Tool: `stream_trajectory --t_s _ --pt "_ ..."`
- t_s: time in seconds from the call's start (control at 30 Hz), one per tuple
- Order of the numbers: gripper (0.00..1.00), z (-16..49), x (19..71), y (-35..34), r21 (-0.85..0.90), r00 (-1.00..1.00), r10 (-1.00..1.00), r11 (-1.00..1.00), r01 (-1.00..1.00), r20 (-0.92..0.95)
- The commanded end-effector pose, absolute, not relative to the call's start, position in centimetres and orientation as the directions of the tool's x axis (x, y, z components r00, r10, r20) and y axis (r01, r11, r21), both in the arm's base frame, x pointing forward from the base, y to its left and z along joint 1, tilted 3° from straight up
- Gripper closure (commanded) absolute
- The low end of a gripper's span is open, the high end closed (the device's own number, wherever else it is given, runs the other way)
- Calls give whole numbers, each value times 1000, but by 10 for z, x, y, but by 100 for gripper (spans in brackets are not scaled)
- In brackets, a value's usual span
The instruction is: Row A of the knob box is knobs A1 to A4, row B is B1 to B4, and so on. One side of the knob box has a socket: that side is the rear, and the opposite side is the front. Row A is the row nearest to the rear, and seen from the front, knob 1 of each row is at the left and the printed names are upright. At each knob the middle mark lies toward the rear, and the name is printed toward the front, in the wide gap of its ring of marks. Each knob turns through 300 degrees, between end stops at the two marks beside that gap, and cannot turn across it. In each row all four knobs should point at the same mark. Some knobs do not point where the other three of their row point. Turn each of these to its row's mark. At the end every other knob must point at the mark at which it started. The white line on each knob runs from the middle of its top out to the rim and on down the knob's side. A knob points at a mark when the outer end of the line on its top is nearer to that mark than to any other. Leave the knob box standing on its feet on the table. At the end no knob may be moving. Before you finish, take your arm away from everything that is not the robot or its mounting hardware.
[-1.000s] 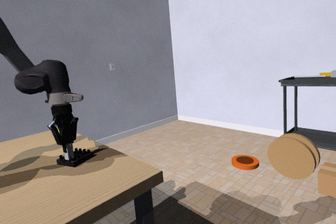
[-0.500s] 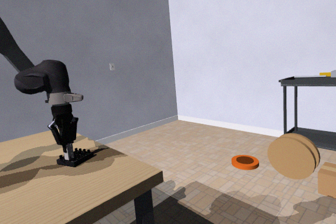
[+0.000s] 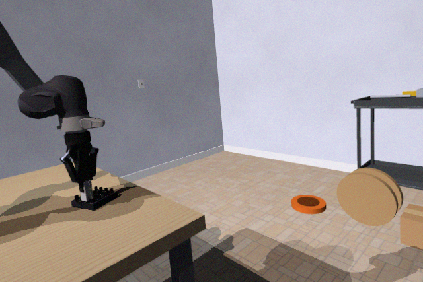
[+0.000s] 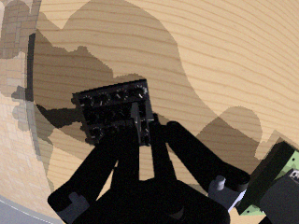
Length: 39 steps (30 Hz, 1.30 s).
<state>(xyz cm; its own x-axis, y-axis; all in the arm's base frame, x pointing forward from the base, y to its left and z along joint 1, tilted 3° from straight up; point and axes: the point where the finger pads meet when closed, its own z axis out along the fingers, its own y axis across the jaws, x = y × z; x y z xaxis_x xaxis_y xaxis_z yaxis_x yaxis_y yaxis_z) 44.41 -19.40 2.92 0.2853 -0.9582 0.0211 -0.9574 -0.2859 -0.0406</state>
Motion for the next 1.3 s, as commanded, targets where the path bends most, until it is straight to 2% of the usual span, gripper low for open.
stream_trajectory --t_s 0.0,0.57,1.27 --pt "95 29 445 -195 -41 303 -953 -303 -952 25" --pt "95 29 445 -195 -37 436 -900 -437 -899 30" --pt "95 29 445 -195 -24 716 -697 -717 -697 41"
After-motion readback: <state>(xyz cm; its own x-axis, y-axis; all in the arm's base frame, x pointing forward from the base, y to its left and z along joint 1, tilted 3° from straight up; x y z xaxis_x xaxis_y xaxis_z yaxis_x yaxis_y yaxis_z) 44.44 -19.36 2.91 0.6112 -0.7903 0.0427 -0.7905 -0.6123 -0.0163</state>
